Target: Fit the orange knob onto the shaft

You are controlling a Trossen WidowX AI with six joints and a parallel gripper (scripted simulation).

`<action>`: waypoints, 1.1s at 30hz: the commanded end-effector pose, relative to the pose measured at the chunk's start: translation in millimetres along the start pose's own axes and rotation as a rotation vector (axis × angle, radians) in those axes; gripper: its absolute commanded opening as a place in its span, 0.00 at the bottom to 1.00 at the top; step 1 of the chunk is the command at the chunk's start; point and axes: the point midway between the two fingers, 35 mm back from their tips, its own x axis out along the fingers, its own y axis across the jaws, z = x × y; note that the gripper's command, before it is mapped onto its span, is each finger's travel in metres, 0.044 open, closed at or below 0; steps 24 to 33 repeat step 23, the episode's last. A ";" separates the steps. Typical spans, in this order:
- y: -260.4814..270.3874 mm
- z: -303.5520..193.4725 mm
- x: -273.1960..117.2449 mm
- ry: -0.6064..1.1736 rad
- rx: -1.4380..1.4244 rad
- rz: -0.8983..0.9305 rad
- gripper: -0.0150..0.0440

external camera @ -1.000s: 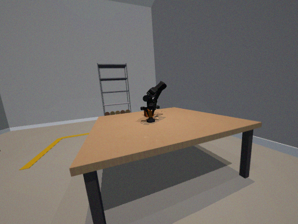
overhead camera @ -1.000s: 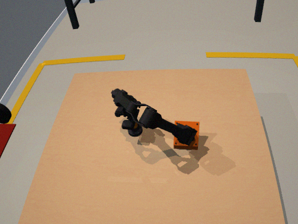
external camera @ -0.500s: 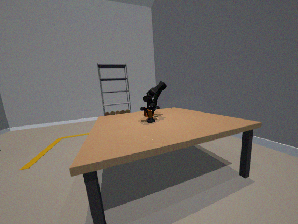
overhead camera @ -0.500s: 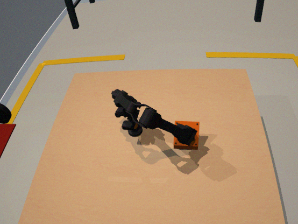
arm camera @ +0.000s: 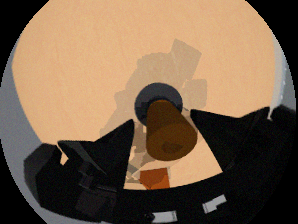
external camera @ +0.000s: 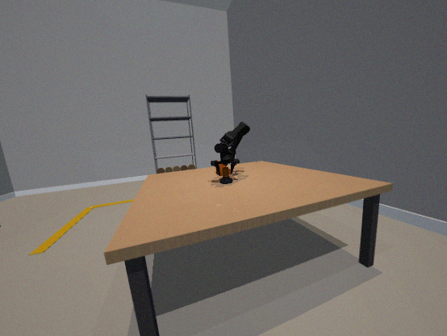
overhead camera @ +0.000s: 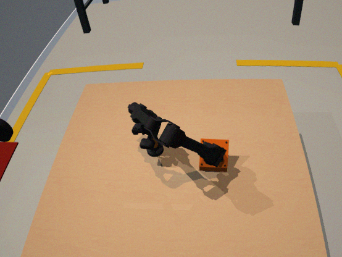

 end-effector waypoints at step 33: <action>-4.2 4.0 -95.6 0.001 0.001 -0.004 1.00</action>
